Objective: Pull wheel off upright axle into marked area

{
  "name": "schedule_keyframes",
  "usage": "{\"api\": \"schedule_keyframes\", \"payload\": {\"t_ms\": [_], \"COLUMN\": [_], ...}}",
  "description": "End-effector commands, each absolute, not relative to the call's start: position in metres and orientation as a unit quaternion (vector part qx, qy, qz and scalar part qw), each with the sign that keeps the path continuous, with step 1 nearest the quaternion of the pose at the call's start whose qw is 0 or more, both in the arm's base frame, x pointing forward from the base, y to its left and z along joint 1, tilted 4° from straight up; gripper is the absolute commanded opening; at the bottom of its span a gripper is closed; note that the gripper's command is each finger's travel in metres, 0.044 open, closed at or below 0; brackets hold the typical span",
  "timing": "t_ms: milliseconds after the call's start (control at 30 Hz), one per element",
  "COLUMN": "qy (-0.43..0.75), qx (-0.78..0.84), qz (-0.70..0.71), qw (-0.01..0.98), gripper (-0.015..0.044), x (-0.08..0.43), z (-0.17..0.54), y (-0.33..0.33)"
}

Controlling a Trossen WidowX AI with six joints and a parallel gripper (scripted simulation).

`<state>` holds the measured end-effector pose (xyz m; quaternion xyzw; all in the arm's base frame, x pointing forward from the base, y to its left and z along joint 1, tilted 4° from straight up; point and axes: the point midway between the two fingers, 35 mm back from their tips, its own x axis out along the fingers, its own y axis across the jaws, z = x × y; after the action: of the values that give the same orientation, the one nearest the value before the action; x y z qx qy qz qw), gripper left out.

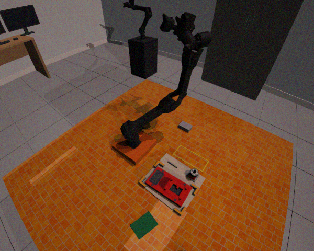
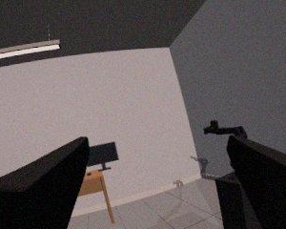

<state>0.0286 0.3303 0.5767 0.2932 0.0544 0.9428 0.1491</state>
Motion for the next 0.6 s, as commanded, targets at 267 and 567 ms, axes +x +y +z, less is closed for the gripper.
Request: {"api": "schedule_keyframes", "payload": {"t_ms": [267, 567], "qy": [0.067, 0.095], "qx": [0.304, 0.314], "qz": [0.949, 0.943], "qw": [0.057, -0.063], "gripper": [0.03, 0.03], "x": [-0.017, -0.056], "z": [0.598, 0.627], "y": [0.289, 0.222]}}
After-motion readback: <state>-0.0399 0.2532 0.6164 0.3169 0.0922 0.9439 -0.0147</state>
